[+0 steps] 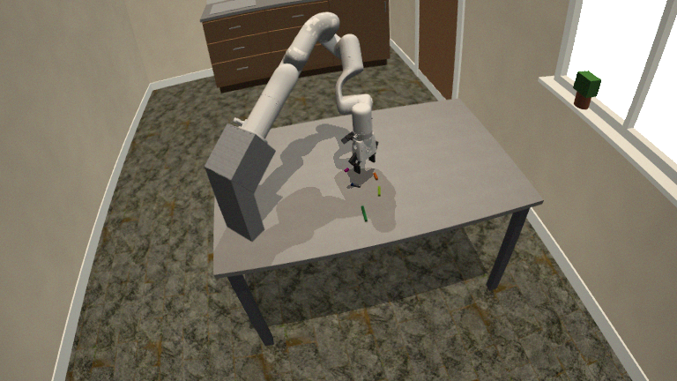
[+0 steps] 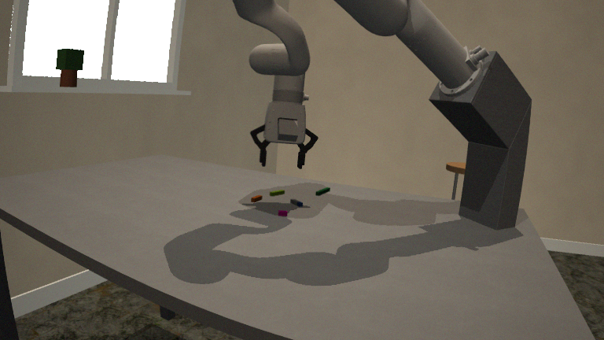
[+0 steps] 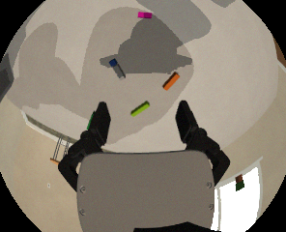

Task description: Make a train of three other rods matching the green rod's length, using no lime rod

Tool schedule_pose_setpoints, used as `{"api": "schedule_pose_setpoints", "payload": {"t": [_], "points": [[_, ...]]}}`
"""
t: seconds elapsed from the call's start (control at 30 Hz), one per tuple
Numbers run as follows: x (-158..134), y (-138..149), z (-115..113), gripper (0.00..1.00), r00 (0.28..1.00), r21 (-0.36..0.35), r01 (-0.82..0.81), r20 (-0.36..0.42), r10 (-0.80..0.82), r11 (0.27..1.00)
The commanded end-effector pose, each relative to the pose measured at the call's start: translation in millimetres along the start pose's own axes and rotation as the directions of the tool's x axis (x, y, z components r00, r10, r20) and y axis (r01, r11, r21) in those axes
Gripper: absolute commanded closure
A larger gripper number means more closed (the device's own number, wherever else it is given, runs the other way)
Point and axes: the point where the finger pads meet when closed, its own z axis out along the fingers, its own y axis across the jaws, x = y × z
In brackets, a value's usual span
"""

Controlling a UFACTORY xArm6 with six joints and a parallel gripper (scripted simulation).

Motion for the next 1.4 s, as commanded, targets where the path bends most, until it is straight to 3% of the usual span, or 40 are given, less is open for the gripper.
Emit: {"api": "schedule_pose_setpoints", "payload": {"t": [0.0, 0.43, 0.7, 0.73, 1.37], "points": [[-3, 12, 3, 0.0, 0.991, 0.021, -0.135, -0.006, 0.136, 0.991], [-9, 52, 13, 0.0, 0.869, 0.017, -0.494, 0.004, 0.494, 0.869], [-9, 57, 14, 0.0, 0.844, 0.016, -0.537, 0.005, 0.537, 0.843], [-9, 57, 14, 0.76, 0.844, 0.016, -0.537, 0.005, 0.537, 0.843], [-9, 57, 14, 0.76, 0.844, 0.016, -0.537, 0.005, 0.537, 0.843]]}}
